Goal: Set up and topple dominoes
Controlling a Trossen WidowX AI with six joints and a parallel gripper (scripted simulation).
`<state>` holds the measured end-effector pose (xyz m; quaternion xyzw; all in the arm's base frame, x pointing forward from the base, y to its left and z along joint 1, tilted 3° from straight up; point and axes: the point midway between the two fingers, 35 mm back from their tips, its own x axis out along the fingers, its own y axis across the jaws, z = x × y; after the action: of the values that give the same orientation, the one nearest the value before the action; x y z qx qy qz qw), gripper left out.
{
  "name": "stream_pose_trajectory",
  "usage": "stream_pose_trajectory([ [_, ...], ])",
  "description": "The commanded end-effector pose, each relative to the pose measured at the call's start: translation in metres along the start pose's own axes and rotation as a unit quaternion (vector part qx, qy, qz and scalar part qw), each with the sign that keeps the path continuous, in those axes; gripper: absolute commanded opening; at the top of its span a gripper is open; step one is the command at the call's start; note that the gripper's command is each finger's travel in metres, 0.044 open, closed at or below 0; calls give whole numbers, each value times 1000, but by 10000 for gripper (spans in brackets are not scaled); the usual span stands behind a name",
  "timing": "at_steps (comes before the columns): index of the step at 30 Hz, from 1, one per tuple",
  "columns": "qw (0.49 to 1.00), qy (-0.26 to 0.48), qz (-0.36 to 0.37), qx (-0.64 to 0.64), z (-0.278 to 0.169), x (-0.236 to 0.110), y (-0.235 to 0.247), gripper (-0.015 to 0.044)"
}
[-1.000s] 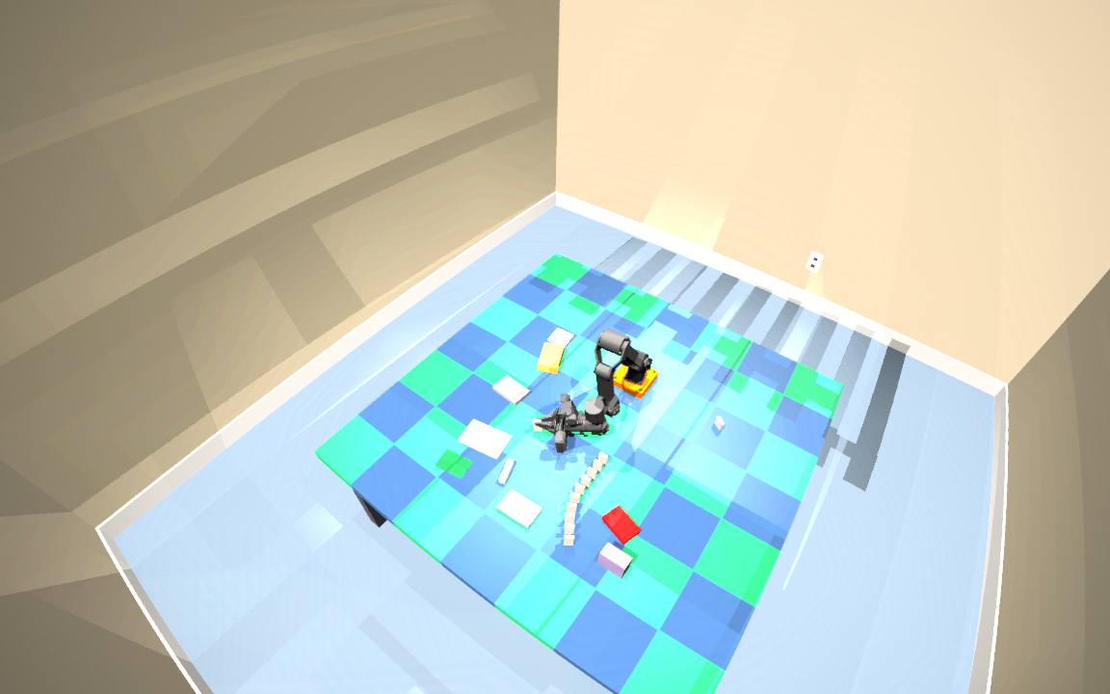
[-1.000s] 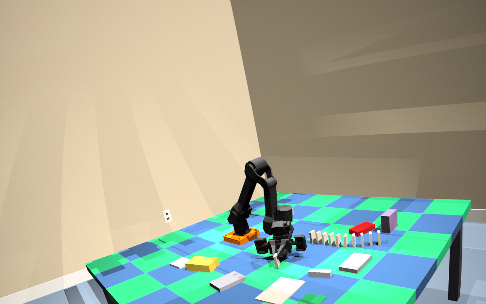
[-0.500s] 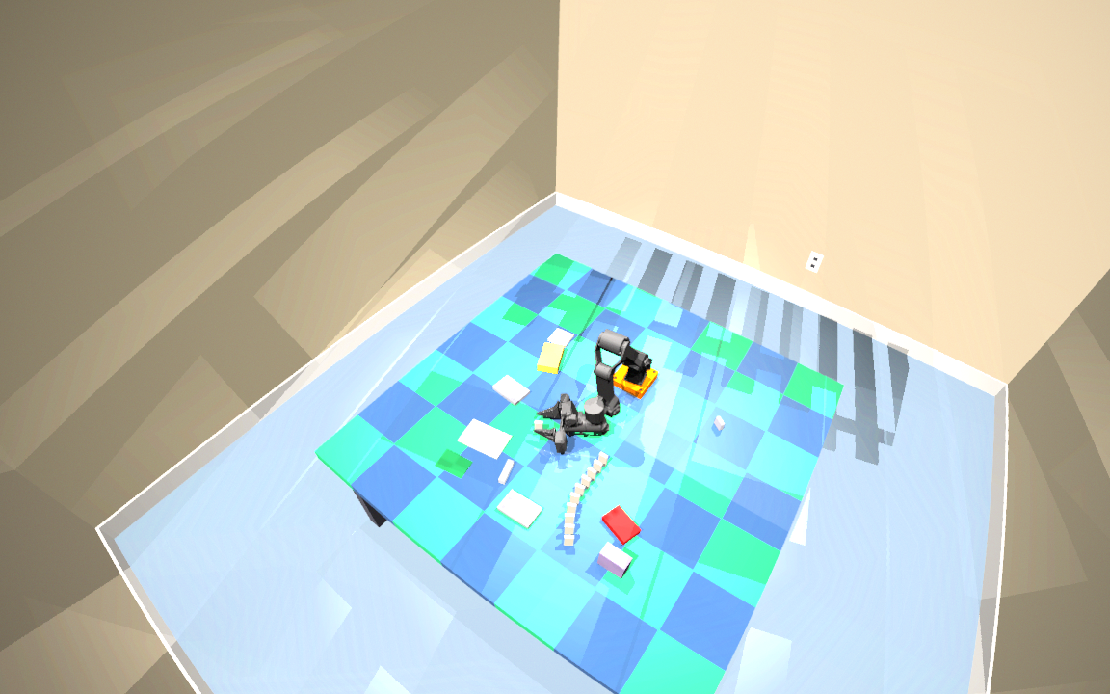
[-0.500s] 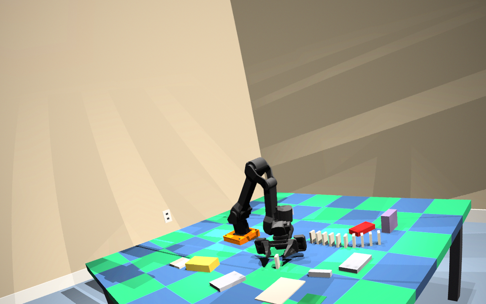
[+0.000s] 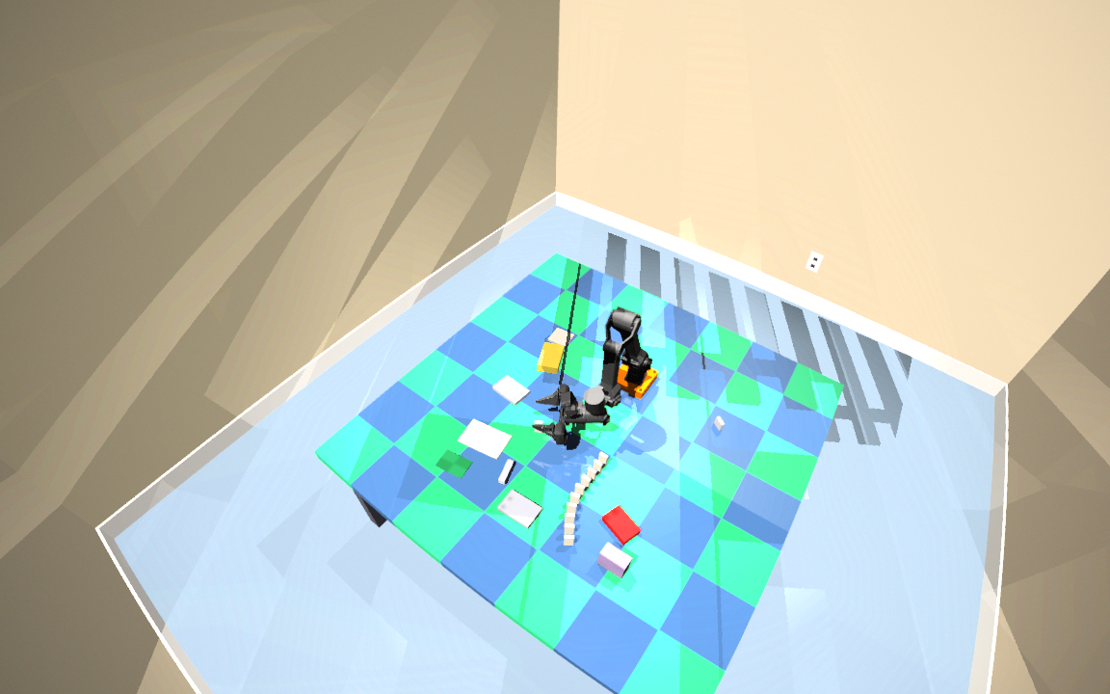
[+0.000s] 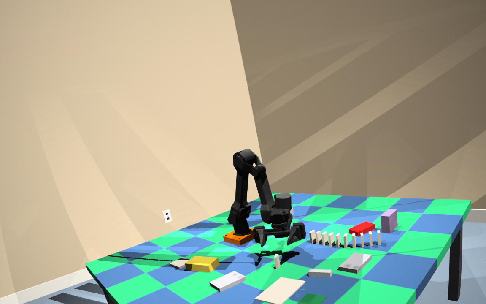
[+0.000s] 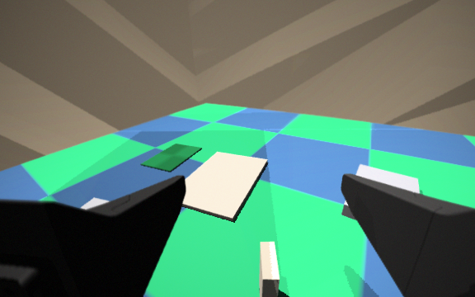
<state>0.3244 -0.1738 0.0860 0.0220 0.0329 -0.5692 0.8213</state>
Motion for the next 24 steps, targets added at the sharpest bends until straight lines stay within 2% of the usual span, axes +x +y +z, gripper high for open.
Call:
stream_pose_trajectory([
  [1, 999, 20, 15, -39, -2, 10, 11, 440],
  [6, 971, 106, 76, -200, -14, 46, 47, 440],
  [12, 880, 221, 165, -387, -21, 71, 61, 440],
  [17, 773, 313, 256, -488, -13, 72, 52, 440],
  [24, 667, 382, 352, -534, 10, 58, 34, 440],
])
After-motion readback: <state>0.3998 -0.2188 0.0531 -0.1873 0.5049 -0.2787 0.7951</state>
